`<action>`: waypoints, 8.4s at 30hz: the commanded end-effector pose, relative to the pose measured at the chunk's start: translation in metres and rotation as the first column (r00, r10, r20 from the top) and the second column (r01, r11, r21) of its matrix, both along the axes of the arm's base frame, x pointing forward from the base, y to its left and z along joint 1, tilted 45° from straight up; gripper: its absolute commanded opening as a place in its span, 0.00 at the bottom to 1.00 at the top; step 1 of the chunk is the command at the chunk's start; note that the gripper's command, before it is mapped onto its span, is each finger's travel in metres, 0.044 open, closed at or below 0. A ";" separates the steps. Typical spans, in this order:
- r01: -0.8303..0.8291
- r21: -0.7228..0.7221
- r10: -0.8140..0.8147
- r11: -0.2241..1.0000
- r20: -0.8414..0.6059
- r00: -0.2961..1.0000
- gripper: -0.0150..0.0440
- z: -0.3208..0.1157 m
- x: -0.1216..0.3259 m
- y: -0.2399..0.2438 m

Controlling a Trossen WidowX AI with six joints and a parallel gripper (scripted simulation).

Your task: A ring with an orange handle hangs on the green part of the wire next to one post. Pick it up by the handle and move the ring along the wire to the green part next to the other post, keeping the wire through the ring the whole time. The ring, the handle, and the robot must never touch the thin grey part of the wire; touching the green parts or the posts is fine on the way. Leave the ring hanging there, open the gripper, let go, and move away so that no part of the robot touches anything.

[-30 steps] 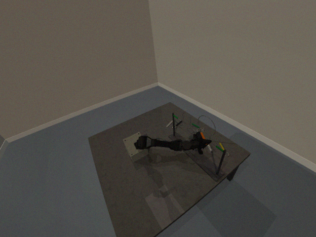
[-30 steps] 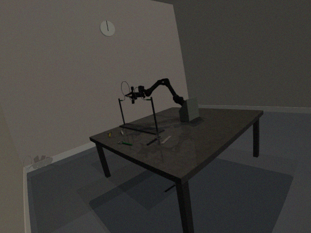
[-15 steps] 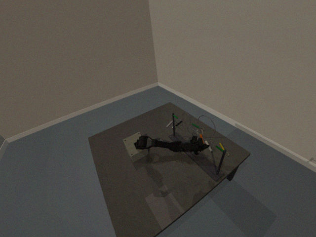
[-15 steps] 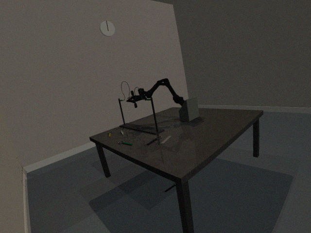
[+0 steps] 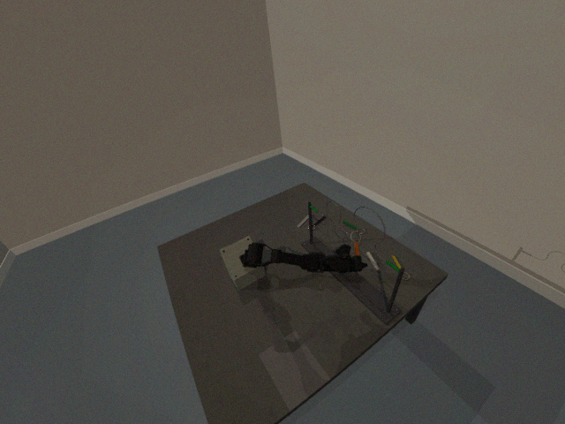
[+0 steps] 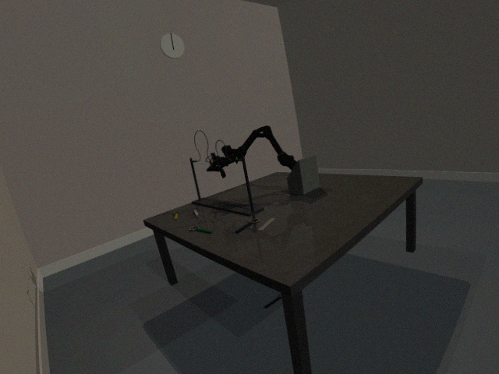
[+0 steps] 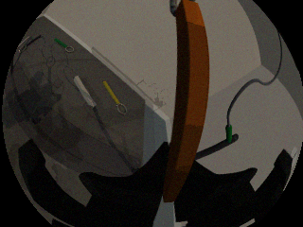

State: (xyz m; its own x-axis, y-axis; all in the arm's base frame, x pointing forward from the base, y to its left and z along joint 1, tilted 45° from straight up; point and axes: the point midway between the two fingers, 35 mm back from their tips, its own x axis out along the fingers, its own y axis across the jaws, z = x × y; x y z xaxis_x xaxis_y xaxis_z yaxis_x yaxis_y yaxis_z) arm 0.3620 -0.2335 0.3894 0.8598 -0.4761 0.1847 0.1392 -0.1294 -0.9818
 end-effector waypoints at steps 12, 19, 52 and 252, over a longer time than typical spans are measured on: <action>-0.006 0.370 0.007 0.929 -0.002 1.000 0.00 -0.058 0.001 0.006; -0.009 0.507 0.011 0.862 -0.002 1.000 0.00 -0.081 0.002 0.015; -0.015 0.747 0.021 0.665 0.001 1.000 0.00 -0.136 0.003 0.056; -0.016 0.638 0.024 0.770 -0.004 1.000 0.00 -0.118 0.004 0.206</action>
State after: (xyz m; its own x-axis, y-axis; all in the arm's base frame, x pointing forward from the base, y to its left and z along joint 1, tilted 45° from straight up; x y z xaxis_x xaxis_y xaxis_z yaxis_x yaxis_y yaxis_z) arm 0.3664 -0.0240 0.2684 0.8734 -0.4458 -0.1962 0.1205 0.5880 -0.7998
